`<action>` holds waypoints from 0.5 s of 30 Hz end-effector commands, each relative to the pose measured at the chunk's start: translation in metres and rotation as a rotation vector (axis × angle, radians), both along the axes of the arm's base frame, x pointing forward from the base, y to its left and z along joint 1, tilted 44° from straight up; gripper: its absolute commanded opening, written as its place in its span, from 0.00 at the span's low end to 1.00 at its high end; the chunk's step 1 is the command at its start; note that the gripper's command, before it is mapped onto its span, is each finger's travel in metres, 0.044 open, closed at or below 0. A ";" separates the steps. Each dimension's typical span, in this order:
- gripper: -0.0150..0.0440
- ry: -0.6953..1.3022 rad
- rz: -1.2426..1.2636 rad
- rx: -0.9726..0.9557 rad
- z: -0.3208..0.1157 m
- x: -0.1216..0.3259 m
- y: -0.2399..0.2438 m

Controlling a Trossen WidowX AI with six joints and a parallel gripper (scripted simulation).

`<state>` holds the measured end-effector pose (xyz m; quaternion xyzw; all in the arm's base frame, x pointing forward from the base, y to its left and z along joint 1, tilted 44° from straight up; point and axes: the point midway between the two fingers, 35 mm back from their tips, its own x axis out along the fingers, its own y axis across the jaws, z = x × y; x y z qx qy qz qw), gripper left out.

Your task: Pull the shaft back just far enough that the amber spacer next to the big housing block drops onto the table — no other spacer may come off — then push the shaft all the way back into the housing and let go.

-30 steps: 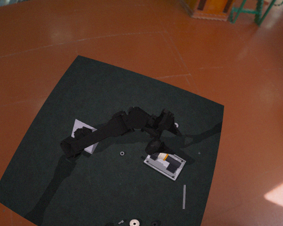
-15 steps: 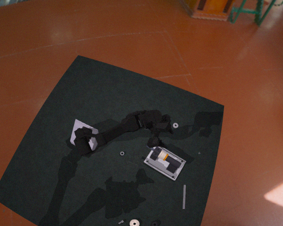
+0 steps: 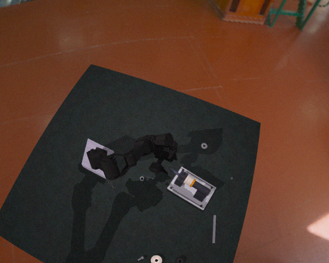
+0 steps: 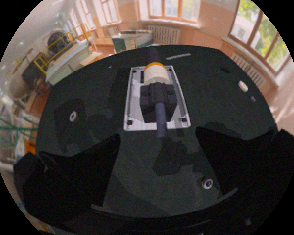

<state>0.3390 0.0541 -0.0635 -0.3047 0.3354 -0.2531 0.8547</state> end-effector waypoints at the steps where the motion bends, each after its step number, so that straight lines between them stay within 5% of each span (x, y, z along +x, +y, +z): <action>1: 1.00 -0.019 -0.019 0.016 -0.002 -0.004 -0.004; 15: 1.00 -0.018 -0.019 0.016 0.000 -0.007 -0.006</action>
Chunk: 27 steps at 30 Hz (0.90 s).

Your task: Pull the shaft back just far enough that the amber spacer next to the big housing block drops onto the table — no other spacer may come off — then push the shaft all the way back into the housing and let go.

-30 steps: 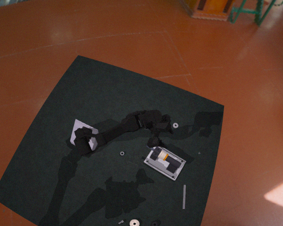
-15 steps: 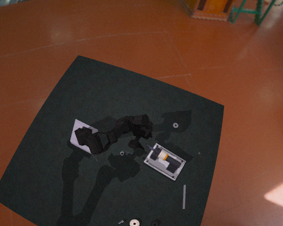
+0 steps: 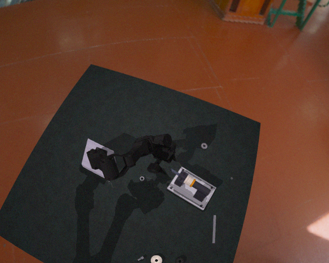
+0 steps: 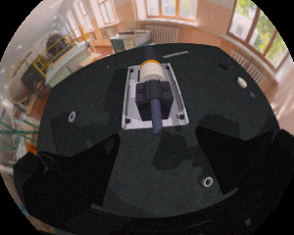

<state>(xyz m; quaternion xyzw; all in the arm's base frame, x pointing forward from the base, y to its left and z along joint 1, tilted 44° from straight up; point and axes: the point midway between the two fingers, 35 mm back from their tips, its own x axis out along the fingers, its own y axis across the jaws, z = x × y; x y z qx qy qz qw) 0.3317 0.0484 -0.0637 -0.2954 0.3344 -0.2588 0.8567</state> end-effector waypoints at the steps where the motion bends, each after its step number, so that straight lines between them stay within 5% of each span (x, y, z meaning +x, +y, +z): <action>1: 1.00 -0.007 -0.004 0.003 0.001 0.000 0.000; 27: 1.00 -0.007 -0.004 0.003 0.002 0.006 -0.002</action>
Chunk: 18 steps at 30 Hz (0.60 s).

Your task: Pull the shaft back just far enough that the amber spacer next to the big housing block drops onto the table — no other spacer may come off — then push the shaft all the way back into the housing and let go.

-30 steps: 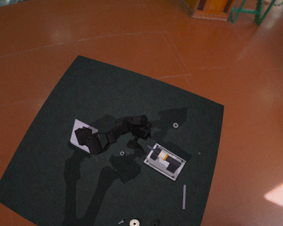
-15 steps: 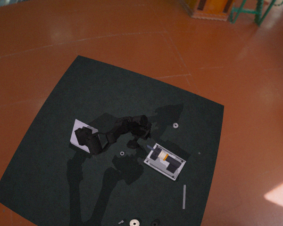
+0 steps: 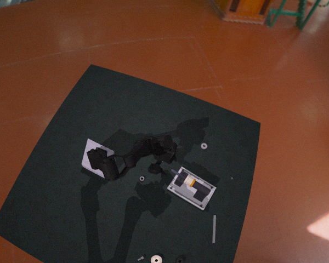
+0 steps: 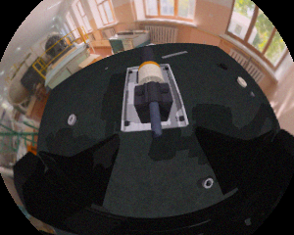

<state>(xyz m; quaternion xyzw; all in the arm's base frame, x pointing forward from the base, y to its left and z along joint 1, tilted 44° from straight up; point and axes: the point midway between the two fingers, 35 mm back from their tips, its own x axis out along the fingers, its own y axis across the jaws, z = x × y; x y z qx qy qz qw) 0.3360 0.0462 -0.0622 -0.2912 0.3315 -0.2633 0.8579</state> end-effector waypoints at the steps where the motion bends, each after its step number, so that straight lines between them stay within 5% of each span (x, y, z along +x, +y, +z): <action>1: 1.00 0.003 0.004 -0.001 0.000 0.001 0.000; 18: 1.00 0.003 0.004 0.000 -0.001 0.002 -0.001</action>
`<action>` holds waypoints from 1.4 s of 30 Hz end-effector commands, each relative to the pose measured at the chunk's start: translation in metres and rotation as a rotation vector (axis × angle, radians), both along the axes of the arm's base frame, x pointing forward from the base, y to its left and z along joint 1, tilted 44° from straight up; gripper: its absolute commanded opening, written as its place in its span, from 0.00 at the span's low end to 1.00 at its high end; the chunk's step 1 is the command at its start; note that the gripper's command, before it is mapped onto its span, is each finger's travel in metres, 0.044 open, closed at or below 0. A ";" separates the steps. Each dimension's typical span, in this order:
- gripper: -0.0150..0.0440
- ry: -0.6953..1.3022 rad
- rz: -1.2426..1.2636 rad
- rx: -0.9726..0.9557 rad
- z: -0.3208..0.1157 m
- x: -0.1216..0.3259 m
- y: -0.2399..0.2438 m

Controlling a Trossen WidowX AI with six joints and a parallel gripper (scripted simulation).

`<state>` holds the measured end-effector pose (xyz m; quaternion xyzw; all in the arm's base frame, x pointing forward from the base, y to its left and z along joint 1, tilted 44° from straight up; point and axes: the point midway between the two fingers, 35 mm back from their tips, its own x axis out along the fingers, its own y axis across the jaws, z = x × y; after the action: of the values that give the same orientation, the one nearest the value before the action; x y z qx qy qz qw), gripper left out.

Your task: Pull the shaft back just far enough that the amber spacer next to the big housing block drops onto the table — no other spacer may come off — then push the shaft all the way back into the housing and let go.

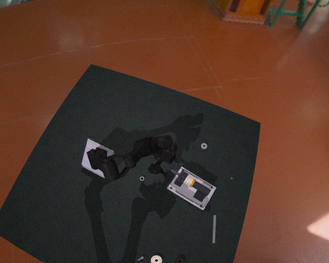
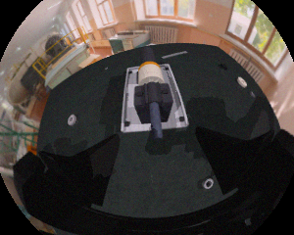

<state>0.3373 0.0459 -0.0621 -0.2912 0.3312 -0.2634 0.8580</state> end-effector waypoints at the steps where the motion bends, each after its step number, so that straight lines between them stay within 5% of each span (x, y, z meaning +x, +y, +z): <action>1: 1.00 0.004 0.003 0.000 -0.001 0.002 -0.001; 42: 1.00 0.002 0.004 -0.003 -0.017 0.028 -0.027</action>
<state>0.3643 0.0188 -0.0793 -0.2920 0.3307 -0.2643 0.8576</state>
